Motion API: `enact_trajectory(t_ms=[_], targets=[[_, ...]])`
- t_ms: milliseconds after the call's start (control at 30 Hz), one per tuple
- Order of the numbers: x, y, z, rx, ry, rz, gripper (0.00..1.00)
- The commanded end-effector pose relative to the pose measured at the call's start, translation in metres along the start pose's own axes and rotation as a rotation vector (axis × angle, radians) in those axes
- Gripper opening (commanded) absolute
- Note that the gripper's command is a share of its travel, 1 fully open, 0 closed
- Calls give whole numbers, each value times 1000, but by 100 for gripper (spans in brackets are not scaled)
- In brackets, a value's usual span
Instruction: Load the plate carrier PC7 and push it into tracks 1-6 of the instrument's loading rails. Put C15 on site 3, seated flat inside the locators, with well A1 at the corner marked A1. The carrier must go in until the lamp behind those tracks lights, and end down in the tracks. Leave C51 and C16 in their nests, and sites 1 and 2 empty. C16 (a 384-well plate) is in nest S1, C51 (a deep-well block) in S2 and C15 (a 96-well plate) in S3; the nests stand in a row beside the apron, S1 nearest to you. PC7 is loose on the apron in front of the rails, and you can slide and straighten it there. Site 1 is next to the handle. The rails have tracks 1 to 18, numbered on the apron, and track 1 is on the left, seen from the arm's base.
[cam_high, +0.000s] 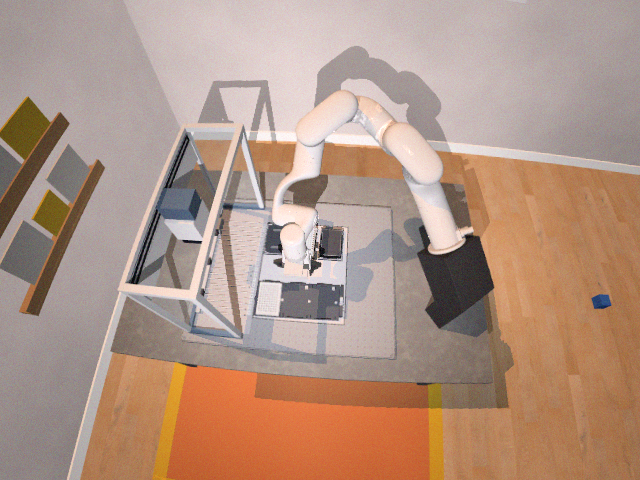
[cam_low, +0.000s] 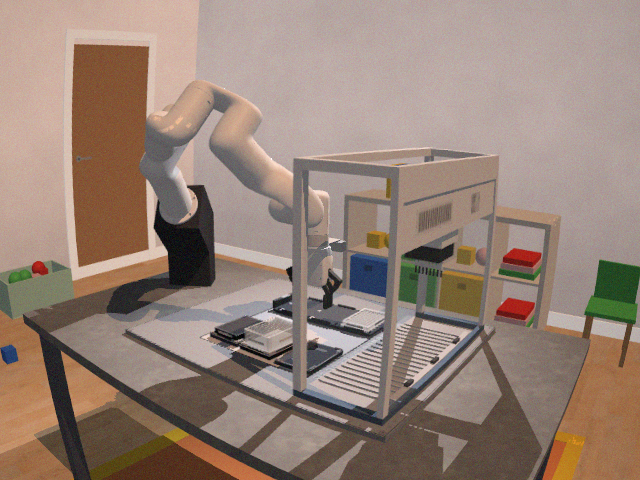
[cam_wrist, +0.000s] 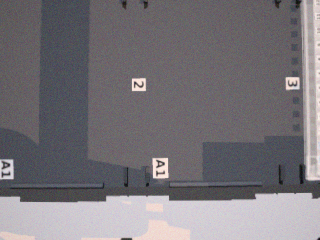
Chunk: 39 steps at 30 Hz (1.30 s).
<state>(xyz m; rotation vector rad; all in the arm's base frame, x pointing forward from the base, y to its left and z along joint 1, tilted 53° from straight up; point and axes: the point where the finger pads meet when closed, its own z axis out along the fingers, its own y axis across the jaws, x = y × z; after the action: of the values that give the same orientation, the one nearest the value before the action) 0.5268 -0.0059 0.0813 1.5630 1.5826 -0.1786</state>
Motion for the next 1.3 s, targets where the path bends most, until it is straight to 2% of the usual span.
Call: enact_trajectory(t_ms=[0, 800, 1267], targets=[[0, 1, 7, -3, 1, 1, 100], [0, 1, 42, -3, 1, 1, 100], [0, 1, 42, -3, 1, 1, 100]])
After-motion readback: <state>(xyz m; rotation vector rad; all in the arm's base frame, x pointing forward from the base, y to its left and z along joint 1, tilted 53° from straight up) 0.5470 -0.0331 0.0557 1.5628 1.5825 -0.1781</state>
